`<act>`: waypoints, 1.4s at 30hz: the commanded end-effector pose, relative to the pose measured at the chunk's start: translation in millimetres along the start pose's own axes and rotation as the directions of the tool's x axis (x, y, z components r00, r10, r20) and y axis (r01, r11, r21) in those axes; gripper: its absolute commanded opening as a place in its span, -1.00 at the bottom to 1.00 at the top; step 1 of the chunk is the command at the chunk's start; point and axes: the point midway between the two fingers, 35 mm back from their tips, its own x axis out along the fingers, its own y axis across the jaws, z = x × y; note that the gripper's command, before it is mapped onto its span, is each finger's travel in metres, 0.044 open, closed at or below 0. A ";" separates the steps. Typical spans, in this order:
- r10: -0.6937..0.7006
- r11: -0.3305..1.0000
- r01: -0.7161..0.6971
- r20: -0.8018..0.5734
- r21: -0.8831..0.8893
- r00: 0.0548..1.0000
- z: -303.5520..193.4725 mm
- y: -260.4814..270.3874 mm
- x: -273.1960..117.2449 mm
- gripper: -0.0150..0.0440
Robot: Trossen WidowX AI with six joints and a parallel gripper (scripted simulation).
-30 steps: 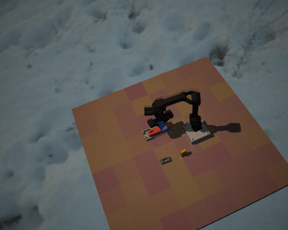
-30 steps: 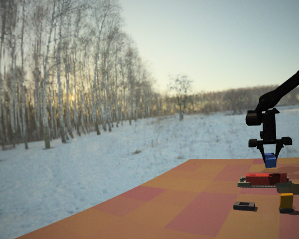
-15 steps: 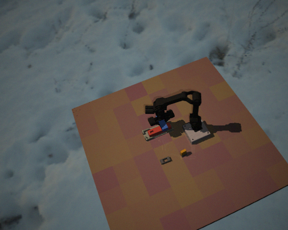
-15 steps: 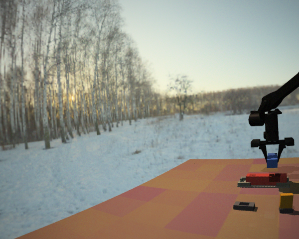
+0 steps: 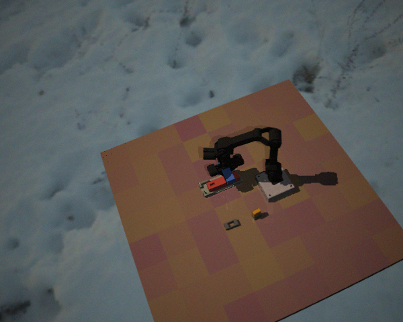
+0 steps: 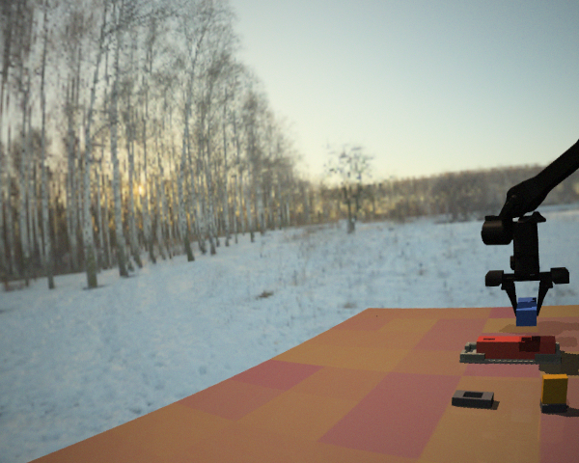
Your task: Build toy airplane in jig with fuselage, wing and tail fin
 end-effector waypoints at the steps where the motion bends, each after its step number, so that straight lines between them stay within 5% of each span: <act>1: -0.001 1.000 0.001 0.000 0.005 1.000 0.0 -0.2 6.5 0.17; 24: -0.002 1.000 0.002 0.000 0.005 1.000 0.0 -0.5 37.8 0.17; 29: -0.003 1.000 0.003 -0.001 0.000 1.000 0.0 -0.3 35.5 0.06; 34: -0.003 1.000 0.003 -0.001 0.000 1.000 0.0 -0.3 35.5 -0.39; 42: -0.003 1.000 0.003 -0.001 0.000 1.000 0.0 -0.3 35.5 0.32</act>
